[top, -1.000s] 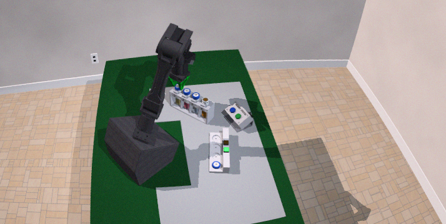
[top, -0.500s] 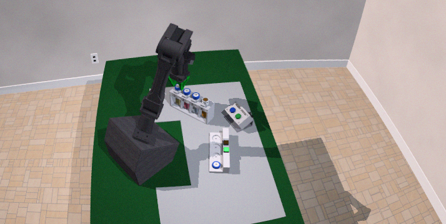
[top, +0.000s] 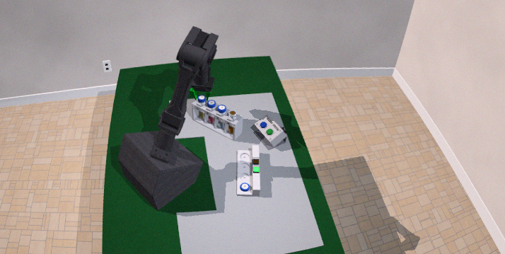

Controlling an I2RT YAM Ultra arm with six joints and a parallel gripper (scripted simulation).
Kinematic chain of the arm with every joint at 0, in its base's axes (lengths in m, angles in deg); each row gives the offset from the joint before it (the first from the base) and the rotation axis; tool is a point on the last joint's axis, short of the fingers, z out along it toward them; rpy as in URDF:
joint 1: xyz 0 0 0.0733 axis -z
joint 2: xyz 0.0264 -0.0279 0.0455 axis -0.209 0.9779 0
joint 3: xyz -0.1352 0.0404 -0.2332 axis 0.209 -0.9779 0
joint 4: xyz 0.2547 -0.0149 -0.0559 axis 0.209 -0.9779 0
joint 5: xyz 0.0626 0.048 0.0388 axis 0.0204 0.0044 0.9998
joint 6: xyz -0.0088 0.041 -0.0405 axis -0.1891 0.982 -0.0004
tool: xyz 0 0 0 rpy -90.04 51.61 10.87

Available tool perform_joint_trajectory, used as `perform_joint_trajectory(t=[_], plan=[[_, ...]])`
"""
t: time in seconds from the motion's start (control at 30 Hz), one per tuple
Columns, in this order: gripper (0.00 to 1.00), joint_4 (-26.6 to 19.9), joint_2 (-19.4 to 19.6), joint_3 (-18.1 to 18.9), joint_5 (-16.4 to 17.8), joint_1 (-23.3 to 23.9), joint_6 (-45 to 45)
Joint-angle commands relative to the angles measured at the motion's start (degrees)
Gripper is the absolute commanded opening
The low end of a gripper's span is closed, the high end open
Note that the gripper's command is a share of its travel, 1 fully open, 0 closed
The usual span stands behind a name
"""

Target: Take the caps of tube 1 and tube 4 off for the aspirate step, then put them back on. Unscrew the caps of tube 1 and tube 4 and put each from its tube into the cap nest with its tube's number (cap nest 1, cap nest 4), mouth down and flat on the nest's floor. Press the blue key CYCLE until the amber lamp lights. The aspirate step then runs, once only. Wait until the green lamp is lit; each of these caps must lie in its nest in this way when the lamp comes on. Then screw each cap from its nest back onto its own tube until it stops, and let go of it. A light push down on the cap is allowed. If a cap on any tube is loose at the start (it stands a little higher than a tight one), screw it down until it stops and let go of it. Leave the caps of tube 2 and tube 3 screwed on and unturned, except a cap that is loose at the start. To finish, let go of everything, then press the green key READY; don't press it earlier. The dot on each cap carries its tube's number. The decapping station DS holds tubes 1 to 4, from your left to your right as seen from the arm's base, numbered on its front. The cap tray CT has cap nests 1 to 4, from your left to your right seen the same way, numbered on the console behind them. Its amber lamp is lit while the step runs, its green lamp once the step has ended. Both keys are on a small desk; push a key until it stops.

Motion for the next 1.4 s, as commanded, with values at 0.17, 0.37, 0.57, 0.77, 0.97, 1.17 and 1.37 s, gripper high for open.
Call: perform_joint_trajectory(t=[0.17, 0.37, 0.57, 0.77, 0.97, 1.17, 1.37], plan=[[0.49, -0.12, -0.39, 0.29, -0.01, -0.11, -14.13], [0.00, -0.15, -0.43, 0.28, -0.02, -0.12, -14.12], [0.00, -0.14, -0.42, 0.27, -0.02, -0.12, -14.12], [0.00, -0.13, -0.42, 0.27, -0.01, -0.11, -14.13], [0.00, -0.08, -0.40, 0.24, 0.00, -0.09, -4.60], [0.00, -0.03, -0.38, 0.22, 0.00, -0.07, 3.02], [0.00, 0.05, -0.35, 0.18, 0.01, -0.05, 14.46]])
